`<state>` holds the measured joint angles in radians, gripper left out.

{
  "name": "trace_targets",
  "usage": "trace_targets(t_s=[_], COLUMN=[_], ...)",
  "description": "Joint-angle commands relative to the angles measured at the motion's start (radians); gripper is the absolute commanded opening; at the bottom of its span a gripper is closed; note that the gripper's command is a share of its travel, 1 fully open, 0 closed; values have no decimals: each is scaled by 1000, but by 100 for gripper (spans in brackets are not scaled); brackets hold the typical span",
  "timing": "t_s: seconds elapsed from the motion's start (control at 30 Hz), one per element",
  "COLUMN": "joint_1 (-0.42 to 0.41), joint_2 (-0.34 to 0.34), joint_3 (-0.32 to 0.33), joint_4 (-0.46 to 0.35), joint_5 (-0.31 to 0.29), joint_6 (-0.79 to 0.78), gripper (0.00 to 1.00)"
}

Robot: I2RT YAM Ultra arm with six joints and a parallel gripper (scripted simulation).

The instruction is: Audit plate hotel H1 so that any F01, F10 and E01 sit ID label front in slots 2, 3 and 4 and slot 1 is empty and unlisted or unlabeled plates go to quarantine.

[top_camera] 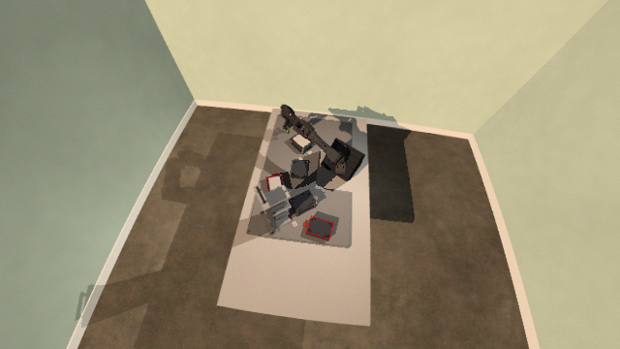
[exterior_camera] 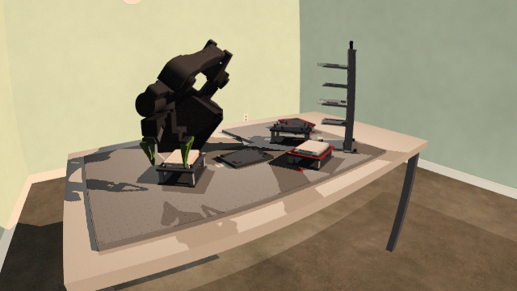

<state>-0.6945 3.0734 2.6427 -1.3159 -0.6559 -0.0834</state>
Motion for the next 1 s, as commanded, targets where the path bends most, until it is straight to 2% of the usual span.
trace_targets(t_s=[0.0, 0.67, 0.7, 0.97], joint_1=[-40, -71, -73, -82], joint_2=[-21, -64, 24, 20], joint_3=[16, 32, 211, 211], joint_4=[-27, -97, -194, -213], joint_5=[1, 12, 12, 12], joint_6=[-15, -52, -56, -67], gripper=[100, 100, 100, 100])
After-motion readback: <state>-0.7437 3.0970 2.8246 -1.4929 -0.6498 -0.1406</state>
